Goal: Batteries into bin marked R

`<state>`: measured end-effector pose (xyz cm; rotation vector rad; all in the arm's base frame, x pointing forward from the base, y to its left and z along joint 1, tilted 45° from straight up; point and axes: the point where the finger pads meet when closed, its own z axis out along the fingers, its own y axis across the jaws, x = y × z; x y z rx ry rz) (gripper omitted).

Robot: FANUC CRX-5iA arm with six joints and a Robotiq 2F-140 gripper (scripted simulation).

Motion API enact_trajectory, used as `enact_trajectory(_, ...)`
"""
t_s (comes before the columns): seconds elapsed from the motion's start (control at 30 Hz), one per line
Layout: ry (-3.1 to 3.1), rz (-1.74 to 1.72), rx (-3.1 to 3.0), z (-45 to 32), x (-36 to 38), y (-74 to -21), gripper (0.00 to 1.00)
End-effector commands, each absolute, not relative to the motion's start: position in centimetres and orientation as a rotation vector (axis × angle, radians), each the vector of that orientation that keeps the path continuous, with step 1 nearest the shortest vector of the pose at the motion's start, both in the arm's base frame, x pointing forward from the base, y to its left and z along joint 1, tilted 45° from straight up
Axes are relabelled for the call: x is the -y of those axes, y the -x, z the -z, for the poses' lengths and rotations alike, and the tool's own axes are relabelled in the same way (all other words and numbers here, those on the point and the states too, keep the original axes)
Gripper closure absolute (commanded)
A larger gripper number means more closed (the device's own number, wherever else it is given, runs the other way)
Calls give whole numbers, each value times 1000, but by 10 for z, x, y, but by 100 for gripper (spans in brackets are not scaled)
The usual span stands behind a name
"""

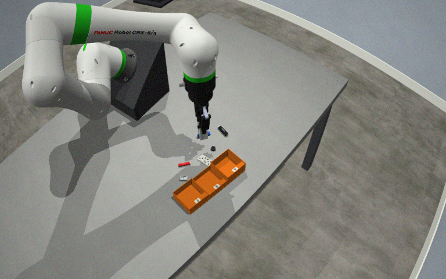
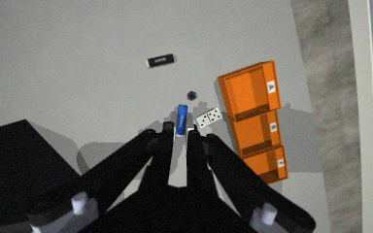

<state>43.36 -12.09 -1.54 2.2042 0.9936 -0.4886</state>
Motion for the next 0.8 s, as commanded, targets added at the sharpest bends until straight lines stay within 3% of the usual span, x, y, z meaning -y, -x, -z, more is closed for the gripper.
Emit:
enact_trajectory(0.0, -2205, 489, -995, 4, 134, -448, 95)
enact_trajectory(0.33, -2205, 489, -995, -20, 161, -477, 95)
enact_trajectory(0.77, -1990, 676, -1473, -54, 199, -517, 95)
